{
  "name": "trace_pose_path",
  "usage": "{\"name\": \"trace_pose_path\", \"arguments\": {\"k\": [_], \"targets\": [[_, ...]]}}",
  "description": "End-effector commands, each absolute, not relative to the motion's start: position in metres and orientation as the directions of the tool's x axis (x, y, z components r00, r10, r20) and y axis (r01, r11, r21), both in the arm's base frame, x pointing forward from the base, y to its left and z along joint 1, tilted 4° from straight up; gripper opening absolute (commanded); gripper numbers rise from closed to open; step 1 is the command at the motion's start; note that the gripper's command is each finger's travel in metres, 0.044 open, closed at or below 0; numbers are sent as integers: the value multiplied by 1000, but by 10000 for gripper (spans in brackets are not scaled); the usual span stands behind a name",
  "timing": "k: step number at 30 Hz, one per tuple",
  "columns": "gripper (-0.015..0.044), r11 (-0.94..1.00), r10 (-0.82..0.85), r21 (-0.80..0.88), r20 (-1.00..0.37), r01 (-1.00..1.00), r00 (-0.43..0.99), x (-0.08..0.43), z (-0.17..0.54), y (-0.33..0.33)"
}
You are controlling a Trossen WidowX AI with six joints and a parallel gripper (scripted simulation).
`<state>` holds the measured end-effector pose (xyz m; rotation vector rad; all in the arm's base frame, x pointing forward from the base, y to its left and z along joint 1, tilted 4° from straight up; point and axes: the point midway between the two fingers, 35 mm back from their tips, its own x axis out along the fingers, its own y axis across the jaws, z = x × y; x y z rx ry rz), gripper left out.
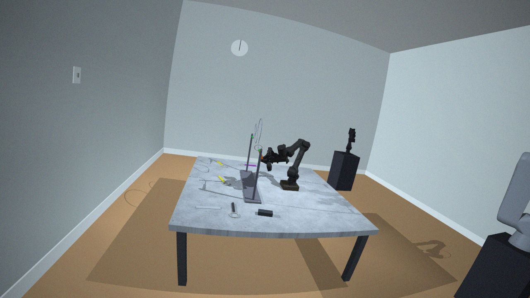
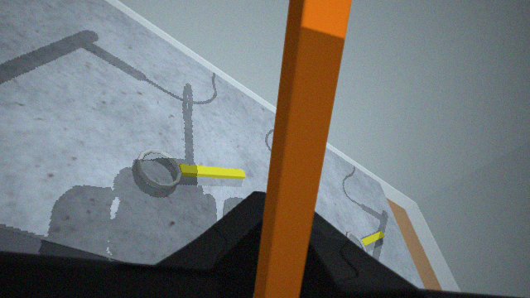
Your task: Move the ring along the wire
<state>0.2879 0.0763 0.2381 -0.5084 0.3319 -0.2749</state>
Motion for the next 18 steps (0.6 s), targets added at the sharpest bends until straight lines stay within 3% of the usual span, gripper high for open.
{"name": "trace_pose_path", "arguments": {"k": [1,18], "targets": [[-150,892,-302,-417,-268,173,915,289,234,92],[-150,982,-182,-103,-339,156,923,292,223,147]]}}
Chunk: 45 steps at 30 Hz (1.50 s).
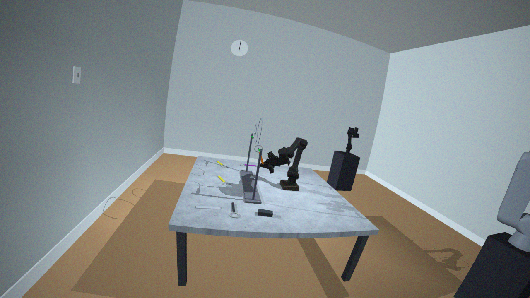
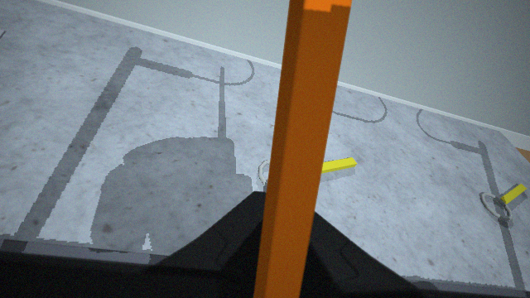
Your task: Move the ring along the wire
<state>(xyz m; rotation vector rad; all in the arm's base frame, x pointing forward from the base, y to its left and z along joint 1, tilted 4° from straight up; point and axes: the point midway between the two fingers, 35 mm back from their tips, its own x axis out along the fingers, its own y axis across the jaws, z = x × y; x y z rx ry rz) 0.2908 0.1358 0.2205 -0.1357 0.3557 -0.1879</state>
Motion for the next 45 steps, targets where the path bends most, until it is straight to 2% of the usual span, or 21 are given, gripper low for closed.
{"name": "trace_pose_path", "arguments": {"k": [1,15,45], "targets": [[-150,984,-177,-91,-341,155,923,292,223,149],[-150,989,-135,11,-354,148,926,293,224,176],[-150,989,-127,31,-354,147,927,293,226,207]]}}
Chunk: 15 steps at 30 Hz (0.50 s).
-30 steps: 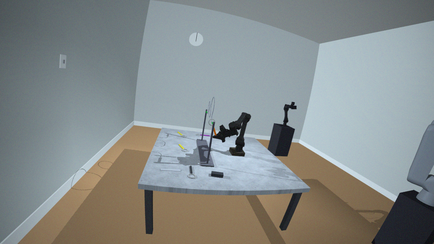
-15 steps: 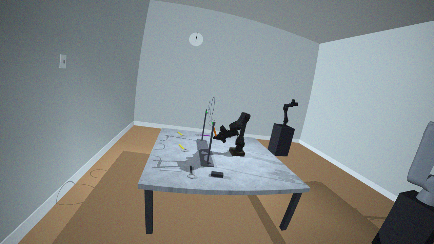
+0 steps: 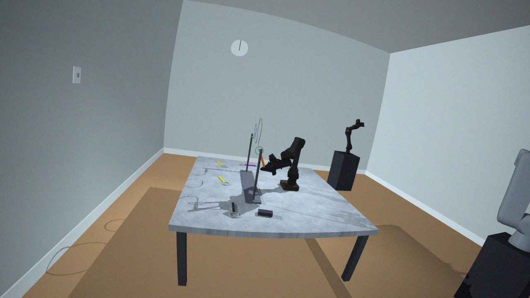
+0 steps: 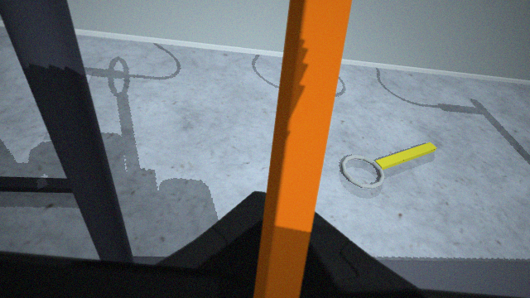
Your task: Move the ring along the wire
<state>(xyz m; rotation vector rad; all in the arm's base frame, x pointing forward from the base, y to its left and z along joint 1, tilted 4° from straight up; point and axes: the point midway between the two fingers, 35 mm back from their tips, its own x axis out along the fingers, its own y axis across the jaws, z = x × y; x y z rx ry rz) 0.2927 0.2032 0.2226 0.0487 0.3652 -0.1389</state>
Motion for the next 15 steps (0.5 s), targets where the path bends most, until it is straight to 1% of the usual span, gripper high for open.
{"name": "trace_pose_path", "arguments": {"k": [1,15], "targets": [[-150,989,-127,31,-354,147,927,293,226,208],[-150,989,-127,31,-353,147,927,294,220,216]]}}
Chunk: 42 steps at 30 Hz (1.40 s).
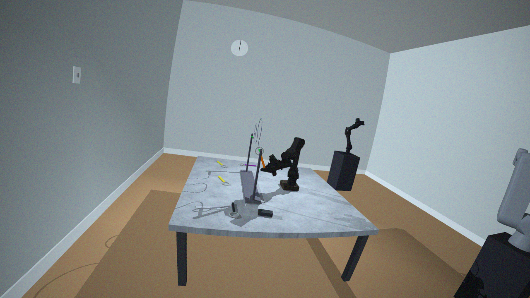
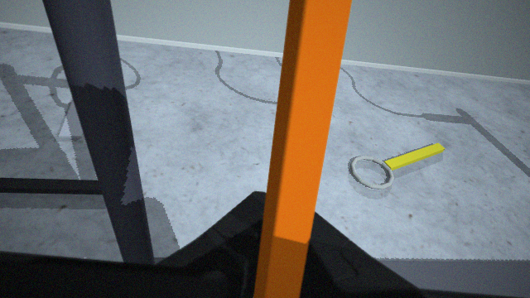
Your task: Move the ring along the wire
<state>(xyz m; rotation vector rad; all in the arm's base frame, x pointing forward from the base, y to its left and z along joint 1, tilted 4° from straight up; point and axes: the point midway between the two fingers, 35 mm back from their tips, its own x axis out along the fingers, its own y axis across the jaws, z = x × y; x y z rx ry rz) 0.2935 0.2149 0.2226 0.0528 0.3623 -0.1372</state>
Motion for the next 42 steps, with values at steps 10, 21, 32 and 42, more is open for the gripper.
{"name": "trace_pose_path", "arguments": {"k": [10,21,32,42], "targets": [[-150,989,-127,31,-353,147,927,295,208,217],[-150,989,-127,31,-353,147,927,295,208,217],[-150,989,-127,31,-353,147,927,295,208,217],[113,989,-125,30,-354,144,927,295,209,217]]}}
